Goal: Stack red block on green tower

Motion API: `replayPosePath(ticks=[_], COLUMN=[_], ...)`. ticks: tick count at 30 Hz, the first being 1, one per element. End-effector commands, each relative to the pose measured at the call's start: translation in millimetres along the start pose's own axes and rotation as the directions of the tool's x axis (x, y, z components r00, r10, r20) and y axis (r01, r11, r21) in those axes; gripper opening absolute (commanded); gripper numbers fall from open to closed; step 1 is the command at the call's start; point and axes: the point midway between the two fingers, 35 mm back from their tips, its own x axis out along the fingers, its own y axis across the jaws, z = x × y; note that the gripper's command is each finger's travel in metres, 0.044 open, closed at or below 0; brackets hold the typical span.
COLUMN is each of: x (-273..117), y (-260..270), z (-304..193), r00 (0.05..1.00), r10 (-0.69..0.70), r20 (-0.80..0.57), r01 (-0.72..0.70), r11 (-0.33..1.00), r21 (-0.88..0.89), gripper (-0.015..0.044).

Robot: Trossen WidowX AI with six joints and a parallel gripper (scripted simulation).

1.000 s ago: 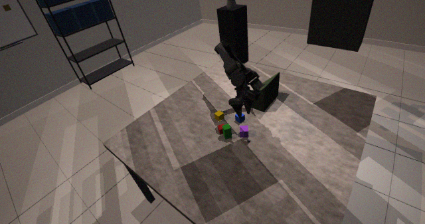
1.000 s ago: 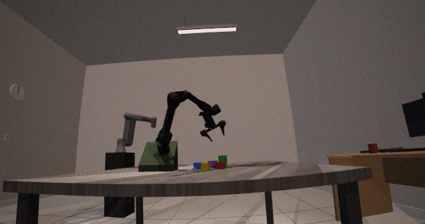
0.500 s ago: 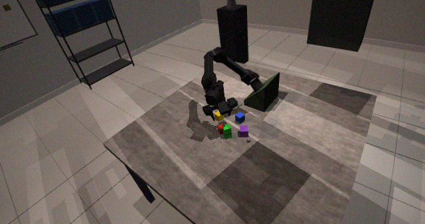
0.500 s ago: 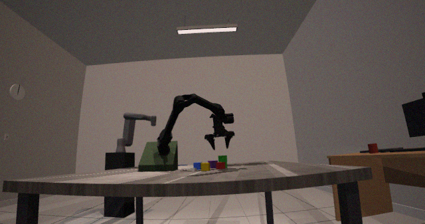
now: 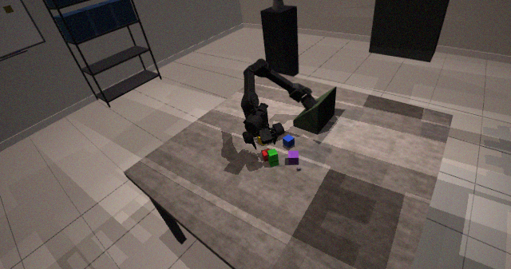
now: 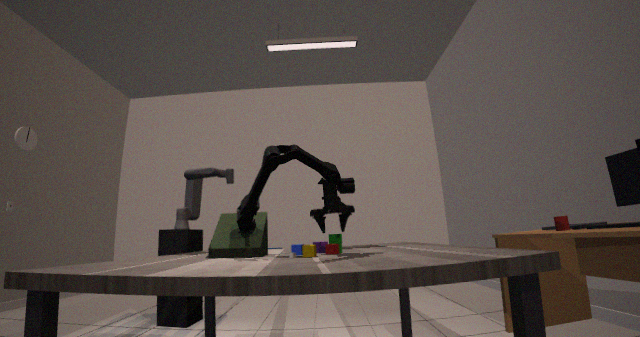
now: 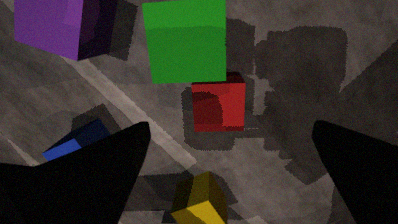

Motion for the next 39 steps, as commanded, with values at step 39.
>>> replayPosePath(ticks=[39], x=[78], y=[5], z=[-9], r00=[1.000], r10=[0.009], r20=[-0.023], r01=[-0.009], r11=[1.000], r21=[-0.010], gripper=[0.0440])
